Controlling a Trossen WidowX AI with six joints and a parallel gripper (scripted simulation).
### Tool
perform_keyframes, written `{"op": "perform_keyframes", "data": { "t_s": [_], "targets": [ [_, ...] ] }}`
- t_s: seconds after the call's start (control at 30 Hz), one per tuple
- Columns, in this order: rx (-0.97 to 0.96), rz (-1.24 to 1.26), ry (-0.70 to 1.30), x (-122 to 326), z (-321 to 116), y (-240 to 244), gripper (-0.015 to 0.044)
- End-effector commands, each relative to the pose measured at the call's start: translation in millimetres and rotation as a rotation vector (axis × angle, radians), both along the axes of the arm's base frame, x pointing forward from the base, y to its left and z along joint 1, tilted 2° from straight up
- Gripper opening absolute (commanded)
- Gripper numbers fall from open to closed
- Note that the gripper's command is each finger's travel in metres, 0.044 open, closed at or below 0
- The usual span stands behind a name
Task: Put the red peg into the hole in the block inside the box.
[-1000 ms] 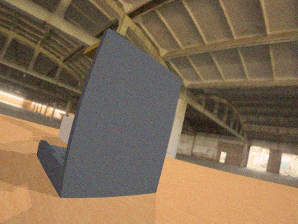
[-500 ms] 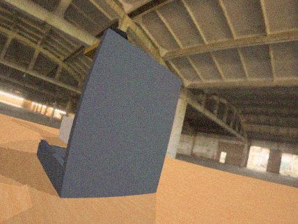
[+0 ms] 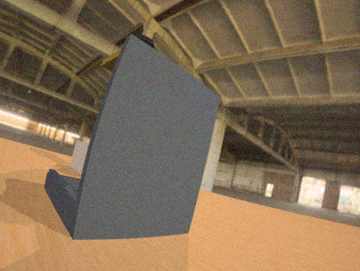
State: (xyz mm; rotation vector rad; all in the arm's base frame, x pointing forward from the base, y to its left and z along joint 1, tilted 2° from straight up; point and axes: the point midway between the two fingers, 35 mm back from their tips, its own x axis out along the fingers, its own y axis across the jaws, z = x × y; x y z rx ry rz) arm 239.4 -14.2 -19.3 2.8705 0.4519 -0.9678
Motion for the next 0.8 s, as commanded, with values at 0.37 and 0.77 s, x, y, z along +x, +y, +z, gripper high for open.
{"op": "perform_keyframes", "data": {
  "t_s": [0.37,0.77],
  "targets": [
    [-0.001,0.000,-0.002,3,8,-1,0.0000],
    [0.000,0.001,-0.001,5,16,-2,0.0000]
  ]
}}
